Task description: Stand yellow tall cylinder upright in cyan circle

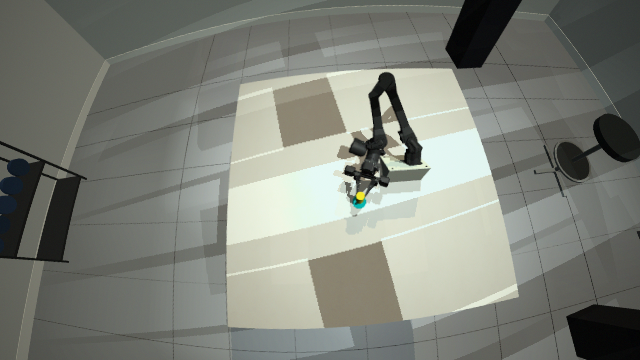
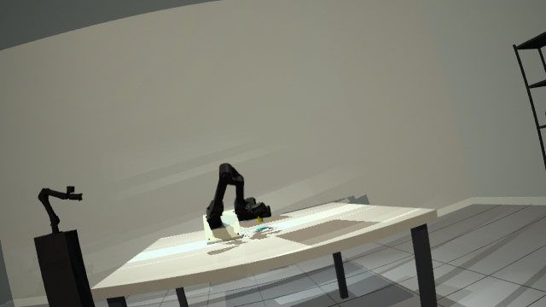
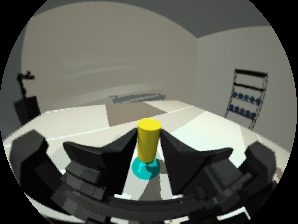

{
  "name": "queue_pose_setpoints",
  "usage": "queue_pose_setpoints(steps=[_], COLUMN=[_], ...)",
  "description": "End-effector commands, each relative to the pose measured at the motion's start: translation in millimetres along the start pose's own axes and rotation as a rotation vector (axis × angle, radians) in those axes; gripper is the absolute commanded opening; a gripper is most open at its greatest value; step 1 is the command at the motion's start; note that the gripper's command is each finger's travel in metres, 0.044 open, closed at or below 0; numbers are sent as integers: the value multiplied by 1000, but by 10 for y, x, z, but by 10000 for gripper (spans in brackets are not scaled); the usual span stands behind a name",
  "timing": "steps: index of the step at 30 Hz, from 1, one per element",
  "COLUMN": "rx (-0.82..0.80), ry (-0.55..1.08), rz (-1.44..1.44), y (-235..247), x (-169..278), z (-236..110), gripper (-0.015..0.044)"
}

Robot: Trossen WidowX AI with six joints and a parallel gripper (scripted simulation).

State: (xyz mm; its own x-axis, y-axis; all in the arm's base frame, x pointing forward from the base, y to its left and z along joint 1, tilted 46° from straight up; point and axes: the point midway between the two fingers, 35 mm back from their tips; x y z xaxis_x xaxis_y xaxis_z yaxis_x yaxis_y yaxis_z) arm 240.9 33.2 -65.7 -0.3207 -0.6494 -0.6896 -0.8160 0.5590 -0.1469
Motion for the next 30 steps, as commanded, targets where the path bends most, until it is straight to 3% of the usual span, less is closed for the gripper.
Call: queue_pose_setpoints(steps=[1, 24, 30], rx=[3, 1, 1], ry=[-17, -10, -10], rz=[-2, 12, 12], y=[-20, -76, -76], x=[87, 351, 351], z=[1, -6, -6], gripper=[105, 105, 263])
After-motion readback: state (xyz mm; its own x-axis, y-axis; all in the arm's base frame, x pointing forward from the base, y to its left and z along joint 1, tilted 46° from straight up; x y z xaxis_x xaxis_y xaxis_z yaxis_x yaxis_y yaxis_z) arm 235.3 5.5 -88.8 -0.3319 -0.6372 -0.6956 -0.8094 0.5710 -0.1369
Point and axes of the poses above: the point midway between the two fingers, 35 mm back from their tips, its own z axis out along the fingers, its own y axis across the jaws, x = y × z, and after that the axes turned 11 degrees about z, right-handed
